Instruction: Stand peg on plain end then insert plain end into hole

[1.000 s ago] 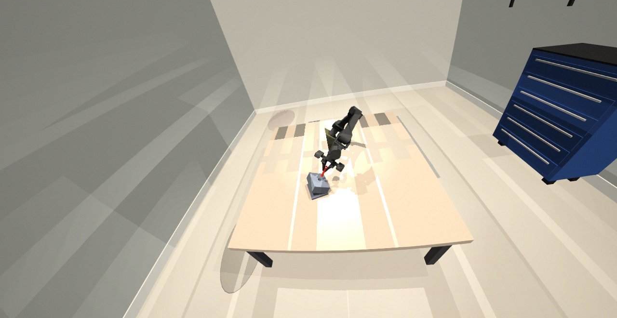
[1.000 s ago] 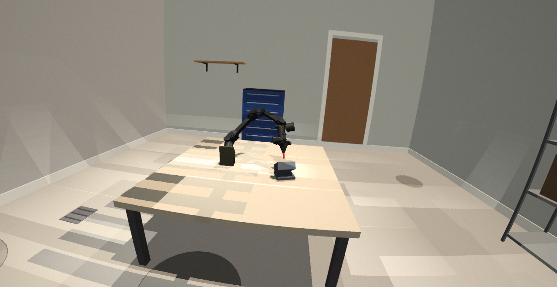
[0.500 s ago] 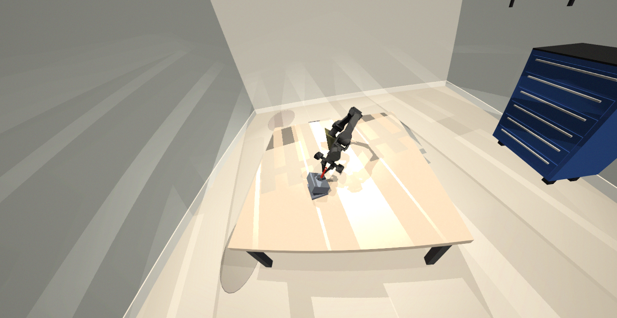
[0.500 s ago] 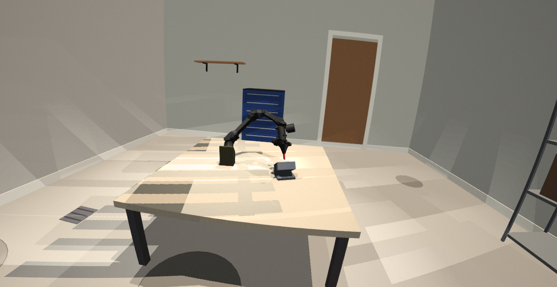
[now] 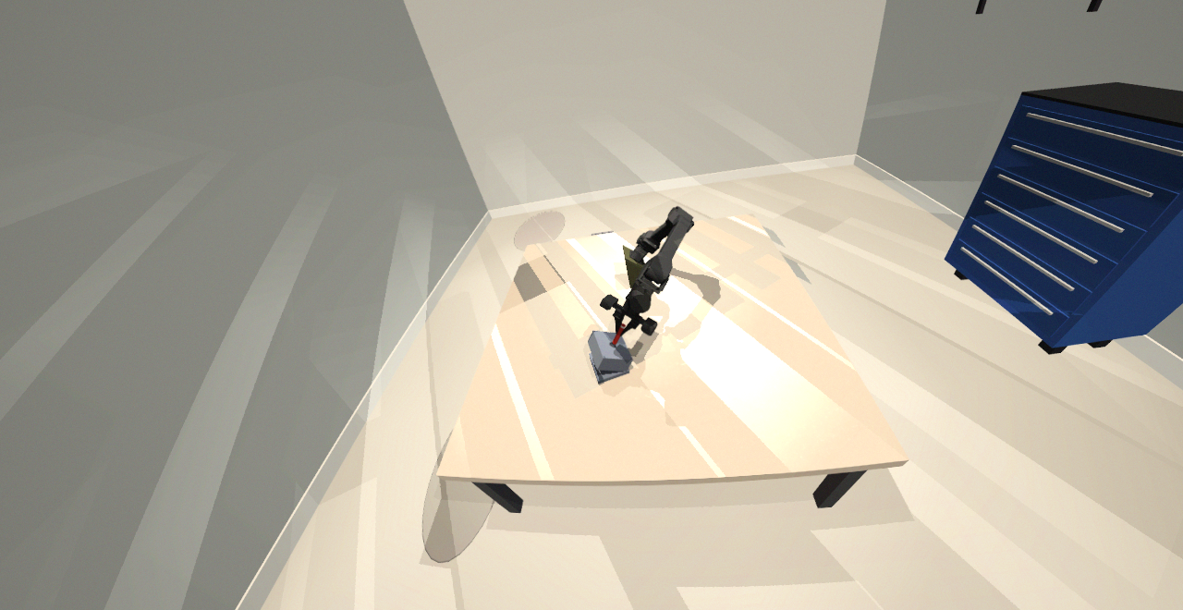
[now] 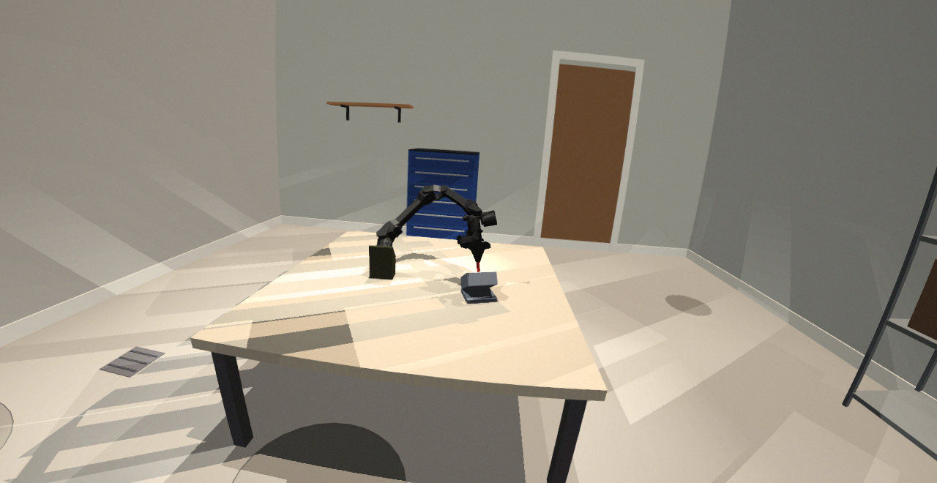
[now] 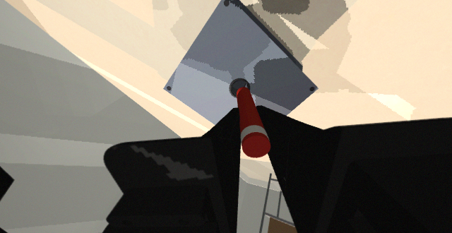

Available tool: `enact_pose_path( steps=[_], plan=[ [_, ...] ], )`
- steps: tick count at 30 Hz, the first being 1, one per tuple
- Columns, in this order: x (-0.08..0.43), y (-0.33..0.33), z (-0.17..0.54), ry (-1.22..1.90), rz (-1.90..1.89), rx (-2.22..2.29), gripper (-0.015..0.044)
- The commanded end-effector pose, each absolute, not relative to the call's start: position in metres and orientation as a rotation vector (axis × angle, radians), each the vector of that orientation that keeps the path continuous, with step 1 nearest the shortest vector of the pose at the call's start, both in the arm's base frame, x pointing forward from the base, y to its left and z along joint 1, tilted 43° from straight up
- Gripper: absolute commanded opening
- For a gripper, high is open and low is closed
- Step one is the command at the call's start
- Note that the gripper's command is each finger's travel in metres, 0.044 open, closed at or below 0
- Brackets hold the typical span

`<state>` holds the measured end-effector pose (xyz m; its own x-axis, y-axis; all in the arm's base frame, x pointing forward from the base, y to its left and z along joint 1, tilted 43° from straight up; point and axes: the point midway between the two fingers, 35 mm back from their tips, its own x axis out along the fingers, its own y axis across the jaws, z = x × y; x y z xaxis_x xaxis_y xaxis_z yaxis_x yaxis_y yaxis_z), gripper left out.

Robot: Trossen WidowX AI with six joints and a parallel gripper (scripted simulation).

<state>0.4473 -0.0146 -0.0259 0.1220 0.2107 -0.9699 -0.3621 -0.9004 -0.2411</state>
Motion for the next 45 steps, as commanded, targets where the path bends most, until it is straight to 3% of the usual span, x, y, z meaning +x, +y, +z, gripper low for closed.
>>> enact_pose_path(
  steps=[1,45],
  plan=[
    [0.445,-0.015,-0.032,0.158,1.838,-1.977,0.0],
    [0.445,-0.016,-0.038,0.147,1.831,-1.985,0.0]
  ],
)
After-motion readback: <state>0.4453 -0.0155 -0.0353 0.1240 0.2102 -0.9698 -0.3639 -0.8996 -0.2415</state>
